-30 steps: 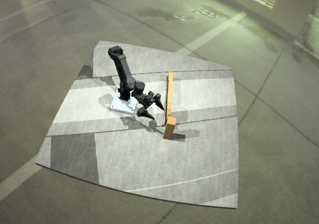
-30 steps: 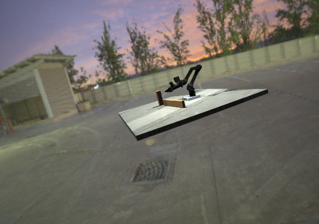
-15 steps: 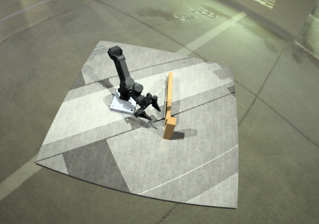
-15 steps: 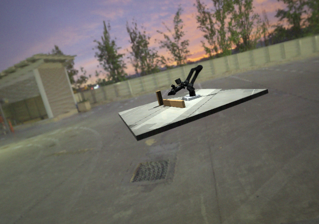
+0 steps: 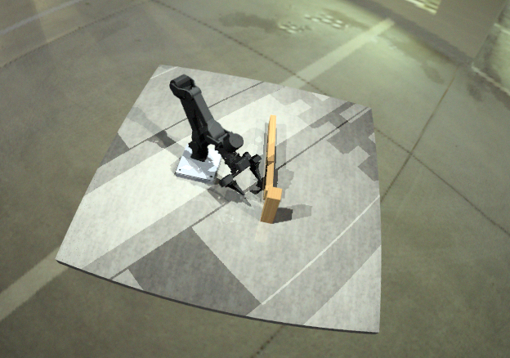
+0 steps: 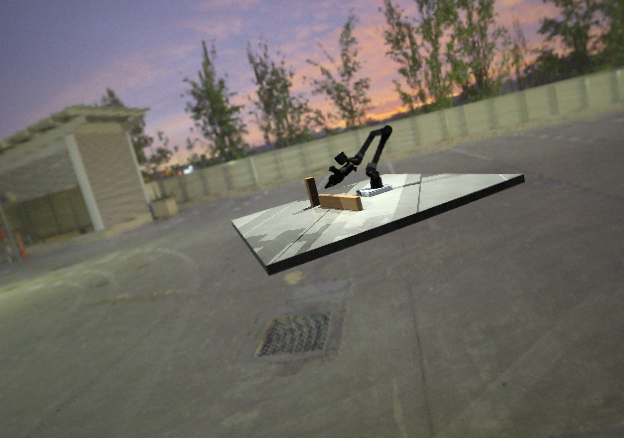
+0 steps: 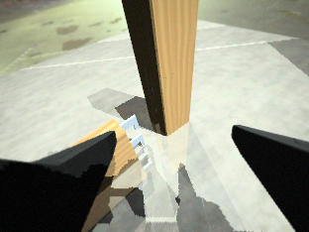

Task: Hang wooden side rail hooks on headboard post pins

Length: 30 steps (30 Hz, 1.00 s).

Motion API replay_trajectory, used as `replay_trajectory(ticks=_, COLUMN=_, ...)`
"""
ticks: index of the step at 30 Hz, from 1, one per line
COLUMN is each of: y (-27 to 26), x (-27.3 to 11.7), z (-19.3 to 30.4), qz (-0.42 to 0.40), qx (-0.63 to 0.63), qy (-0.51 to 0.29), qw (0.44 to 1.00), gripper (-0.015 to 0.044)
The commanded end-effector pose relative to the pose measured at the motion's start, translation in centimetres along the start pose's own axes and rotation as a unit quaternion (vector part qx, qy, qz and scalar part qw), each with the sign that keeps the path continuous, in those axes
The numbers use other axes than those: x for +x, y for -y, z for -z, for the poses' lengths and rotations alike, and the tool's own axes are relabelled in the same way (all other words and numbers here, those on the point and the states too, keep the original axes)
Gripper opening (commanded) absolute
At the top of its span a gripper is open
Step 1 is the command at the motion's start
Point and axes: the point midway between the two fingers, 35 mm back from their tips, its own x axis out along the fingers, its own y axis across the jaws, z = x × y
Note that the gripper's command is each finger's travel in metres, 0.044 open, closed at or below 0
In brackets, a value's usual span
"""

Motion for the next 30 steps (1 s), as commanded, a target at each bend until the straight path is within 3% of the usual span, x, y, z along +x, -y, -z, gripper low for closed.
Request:
replay_trajectory(ticks=1, y=-1.2, x=0.7, z=-1.1, qz=0.053, qx=0.041, qy=-0.046, qw=0.997, gripper=0.044)
replay_trajectory(ticks=10, y=-5.3, x=-1.1, z=-4.8, qz=0.209, qx=0.057, qy=-0.056, qw=0.975, gripper=0.044)
replay_trajectory(ticks=30, y=-5.5, x=-1.1, z=-5.0, qz=0.212, qx=0.057, qy=-0.054, qw=0.974, gripper=0.044)
